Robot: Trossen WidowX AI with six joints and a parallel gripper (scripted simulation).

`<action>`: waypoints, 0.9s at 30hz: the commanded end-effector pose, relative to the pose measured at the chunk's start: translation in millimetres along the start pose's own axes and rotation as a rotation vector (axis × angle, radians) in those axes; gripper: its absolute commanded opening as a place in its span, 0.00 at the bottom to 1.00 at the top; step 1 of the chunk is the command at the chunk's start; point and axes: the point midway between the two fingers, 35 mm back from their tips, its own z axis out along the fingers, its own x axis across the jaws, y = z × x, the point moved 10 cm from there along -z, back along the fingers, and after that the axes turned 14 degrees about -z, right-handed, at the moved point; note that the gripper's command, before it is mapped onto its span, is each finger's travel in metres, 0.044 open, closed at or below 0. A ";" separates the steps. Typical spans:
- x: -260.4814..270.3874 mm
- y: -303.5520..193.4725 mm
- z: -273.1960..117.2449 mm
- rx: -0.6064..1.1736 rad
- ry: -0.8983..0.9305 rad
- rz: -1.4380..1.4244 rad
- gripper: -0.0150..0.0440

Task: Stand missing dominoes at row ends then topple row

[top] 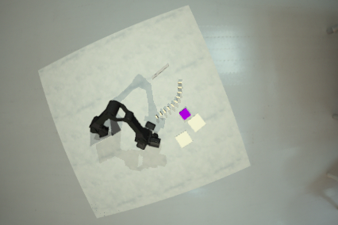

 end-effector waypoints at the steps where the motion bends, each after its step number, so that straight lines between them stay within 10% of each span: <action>1: -0.2 -0.2 0.5 0.001 0.003 0.005 0.29; 7: -0.5 -0.2 -7.7 0.000 0.002 0.005 0.29; 18: -5.5 -2.3 -153.6 -0.003 -0.004 0.007 0.29; 27: -51.4 23.8 -160.5 -0.009 -0.008 0.257 0.29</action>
